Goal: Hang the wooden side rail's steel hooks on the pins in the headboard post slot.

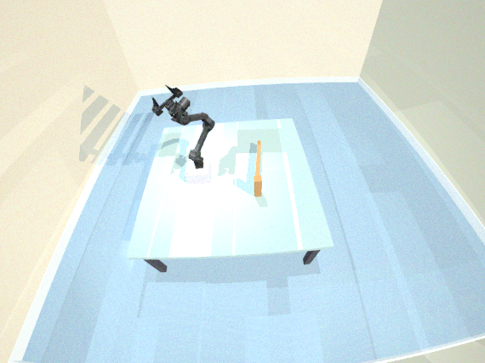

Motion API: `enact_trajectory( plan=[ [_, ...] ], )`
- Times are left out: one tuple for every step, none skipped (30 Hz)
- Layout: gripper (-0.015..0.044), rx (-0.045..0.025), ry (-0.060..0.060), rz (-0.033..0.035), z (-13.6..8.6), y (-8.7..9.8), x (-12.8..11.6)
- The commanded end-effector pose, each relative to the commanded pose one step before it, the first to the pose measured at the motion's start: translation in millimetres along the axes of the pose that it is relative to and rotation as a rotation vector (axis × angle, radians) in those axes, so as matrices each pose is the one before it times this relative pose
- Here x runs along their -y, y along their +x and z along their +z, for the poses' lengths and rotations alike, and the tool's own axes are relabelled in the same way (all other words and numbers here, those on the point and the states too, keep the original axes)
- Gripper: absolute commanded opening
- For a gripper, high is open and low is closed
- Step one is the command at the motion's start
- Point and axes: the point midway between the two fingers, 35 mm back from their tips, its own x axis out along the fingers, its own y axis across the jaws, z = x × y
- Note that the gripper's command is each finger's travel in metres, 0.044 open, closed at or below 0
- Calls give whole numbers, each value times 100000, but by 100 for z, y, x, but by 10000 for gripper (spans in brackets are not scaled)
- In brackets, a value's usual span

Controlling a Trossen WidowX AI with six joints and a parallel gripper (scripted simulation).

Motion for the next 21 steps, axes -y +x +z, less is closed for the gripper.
enact_trajectory(
  plan=[
    [440, 3923, 16641, 5090, 1806, -267, -2849],
    [440, 1151, 3689, 1250, 417, -41, -653],
    [440, 1164, 3675, 1266, 421, -40, -657],
    [440, 1103, 3651, 1267, 409, -30, -682],
    [440, 1038, 3596, 1258, 393, -21, -699],
    [440, 680, 3380, 1141, 299, 19, -759],
    [440, 1017, 3658, 1412, 382, 0, -879],
    [440, 1172, 4194, 1651, 441, -5, -1016],
    [440, 1207, 4302, 1731, 454, -8, -1053],
    [440, 1206, 4280, 1761, 452, -11, -1059],
    [440, 1203, 4257, 1792, 449, -14, -1066],
    [440, 1199, 4233, 1824, 446, -17, -1073],
    [440, 1194, 4209, 1856, 443, -20, -1081],
    [440, 1187, 4184, 1890, 439, -23, -1088],
    [440, 1179, 4159, 1923, 434, -26, -1096],
    [440, 1170, 4133, 1958, 429, -29, -1105],
    [440, 987, 3931, 1623, 407, -9, -957],
    [440, 952, 3800, 1610, 391, -12, -940],
    [440, 942, 3775, 1640, 386, -15, -948],
    [440, 932, 3751, 1671, 381, -18, -957],
    [440, 920, 3725, 1702, 375, -22, -966]
  ],
)
